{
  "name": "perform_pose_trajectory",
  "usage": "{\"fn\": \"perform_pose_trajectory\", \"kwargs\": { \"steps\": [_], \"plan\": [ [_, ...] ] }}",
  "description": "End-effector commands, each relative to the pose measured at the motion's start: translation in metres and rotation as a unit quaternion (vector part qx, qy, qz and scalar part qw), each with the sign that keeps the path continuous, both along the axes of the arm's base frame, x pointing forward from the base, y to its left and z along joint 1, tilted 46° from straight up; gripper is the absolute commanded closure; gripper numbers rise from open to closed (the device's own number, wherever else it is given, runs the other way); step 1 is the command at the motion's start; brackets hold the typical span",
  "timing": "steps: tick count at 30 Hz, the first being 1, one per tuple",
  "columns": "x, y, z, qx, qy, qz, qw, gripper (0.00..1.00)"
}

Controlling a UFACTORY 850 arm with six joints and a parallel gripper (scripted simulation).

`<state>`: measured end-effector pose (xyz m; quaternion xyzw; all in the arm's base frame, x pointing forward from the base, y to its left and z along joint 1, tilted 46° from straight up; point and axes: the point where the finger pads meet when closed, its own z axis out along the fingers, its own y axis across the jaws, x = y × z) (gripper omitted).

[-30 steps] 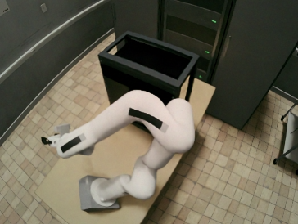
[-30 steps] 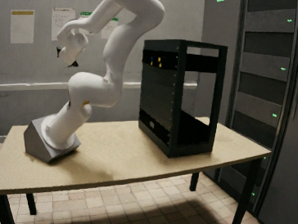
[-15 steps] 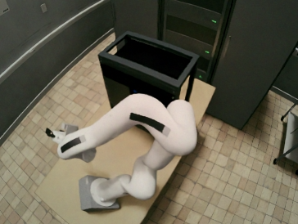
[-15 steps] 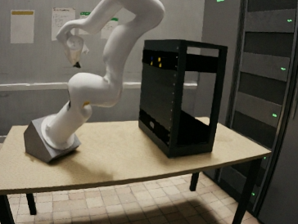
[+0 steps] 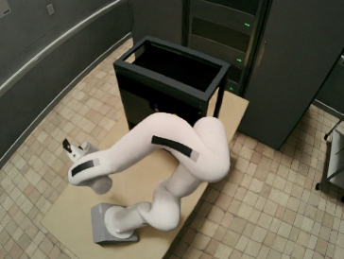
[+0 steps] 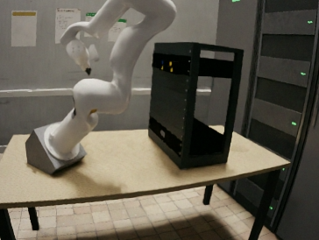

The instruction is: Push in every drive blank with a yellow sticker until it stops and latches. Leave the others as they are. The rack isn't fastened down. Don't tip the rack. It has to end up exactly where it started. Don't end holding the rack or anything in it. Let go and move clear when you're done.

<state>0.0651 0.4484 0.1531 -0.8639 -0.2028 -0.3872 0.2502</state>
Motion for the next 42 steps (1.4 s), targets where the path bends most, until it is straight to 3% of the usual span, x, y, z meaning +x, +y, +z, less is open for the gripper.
{"fn": "perform_pose_trajectory", "kwargs": {
  "steps": [1,14,22,24,39,42],
  "plan": [
    [0.017,-0.01,0.019,0.05,-0.019,-0.056,0.997,0.0],
    [0.049,-0.043,0.061,0.144,-0.066,-0.153,0.975,0.0],
    [0.068,-0.077,0.098,0.219,-0.113,-0.219,0.944,0.0],
    [0.068,-0.077,0.098,0.219,-0.113,-0.219,0.944,0.0],
    [0.081,-0.139,0.163,0.33,-0.203,-0.293,0.874,0.0],
    [0.081,-0.142,0.166,0.336,-0.209,-0.296,0.869,0.0]
  ]
}}
